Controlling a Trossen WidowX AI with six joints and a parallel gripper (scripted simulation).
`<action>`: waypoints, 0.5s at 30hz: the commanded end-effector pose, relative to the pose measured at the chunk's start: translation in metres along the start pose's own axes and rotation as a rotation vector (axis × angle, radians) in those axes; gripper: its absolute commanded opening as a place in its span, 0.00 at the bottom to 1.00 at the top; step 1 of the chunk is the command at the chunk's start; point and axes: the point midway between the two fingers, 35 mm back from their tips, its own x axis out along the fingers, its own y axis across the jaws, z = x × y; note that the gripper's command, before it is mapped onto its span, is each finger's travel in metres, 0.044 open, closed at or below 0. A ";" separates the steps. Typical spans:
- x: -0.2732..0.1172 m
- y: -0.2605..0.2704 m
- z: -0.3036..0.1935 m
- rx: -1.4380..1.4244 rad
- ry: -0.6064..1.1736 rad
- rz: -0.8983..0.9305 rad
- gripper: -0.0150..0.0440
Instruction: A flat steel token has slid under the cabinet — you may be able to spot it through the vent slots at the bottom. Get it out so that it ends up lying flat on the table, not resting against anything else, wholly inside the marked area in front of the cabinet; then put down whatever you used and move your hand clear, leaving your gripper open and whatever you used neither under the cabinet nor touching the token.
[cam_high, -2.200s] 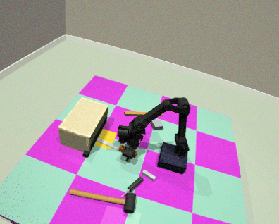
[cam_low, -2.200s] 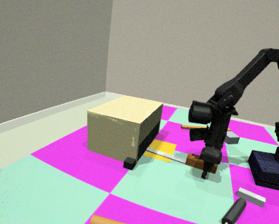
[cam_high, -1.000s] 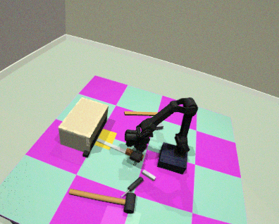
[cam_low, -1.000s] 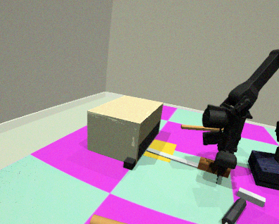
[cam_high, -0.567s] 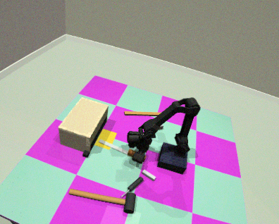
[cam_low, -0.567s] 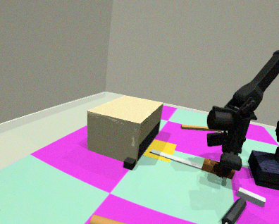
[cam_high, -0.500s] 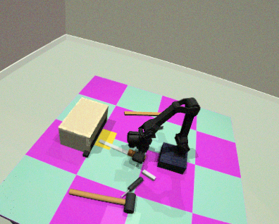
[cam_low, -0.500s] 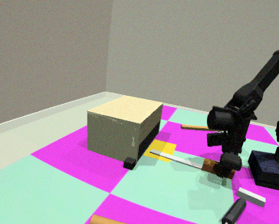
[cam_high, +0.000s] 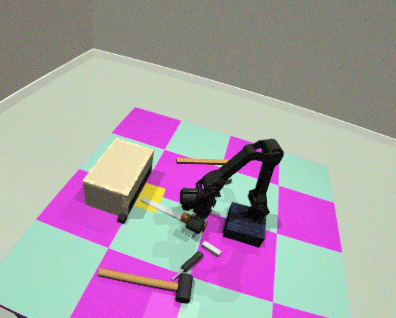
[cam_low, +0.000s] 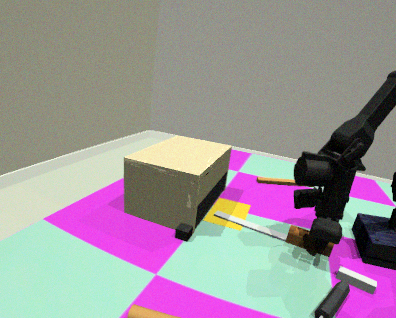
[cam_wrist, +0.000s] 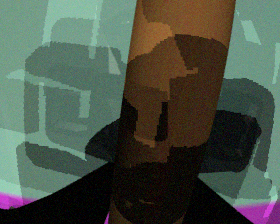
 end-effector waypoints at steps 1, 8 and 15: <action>-0.001 0.003 0.001 0.037 0.000 -0.001 0.25; -0.001 0.008 0.000 0.071 0.000 -0.001 0.25; -0.002 0.015 -0.001 0.104 0.000 0.000 0.25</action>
